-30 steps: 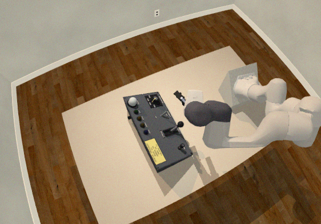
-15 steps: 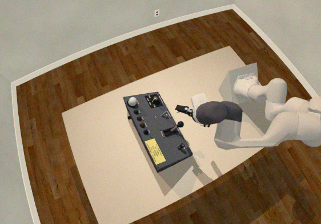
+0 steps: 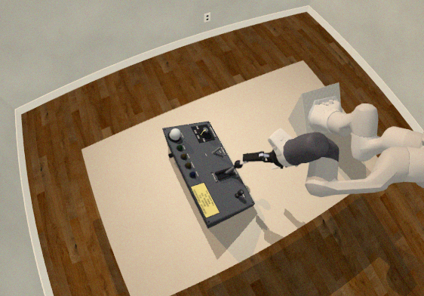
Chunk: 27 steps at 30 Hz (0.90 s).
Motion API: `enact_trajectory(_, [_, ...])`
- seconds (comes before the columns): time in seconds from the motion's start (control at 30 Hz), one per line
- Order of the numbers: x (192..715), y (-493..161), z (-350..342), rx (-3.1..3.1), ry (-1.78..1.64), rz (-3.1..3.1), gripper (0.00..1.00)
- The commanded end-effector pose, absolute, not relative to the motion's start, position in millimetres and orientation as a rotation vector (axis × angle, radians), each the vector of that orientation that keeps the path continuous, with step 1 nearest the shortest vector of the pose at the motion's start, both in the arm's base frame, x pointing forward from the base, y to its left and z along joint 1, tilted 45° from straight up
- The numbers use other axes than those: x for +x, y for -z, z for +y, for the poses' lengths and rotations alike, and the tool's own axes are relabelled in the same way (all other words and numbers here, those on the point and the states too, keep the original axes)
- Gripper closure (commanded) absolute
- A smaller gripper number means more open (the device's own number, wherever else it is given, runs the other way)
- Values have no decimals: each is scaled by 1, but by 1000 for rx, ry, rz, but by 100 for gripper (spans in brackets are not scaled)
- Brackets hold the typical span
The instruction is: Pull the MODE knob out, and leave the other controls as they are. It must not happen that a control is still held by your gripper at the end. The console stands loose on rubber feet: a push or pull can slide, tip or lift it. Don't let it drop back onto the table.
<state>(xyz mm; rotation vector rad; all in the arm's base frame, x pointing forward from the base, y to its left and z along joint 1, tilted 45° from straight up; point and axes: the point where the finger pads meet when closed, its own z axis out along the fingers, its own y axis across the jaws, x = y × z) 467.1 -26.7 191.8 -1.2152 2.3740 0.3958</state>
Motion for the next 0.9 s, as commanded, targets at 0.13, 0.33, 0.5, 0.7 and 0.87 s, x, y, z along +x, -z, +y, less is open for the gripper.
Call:
enact_trajectory(0.13, [457, -177, -23, -1504, -133, 2064, 0])
enact_trajectory(0.33, [450, -171, -19, -1560, -62, 1977, 0])
enact_trajectory(0.5, [449, -170, -18, -1633, 52, 1826, 0])
enact_trajectory(0.7, [449, -170, -18, -1663, 133, 1697, 0])
enact_trajectory(0.87, [449, -170, -18, -1674, 178, 1617, 0])
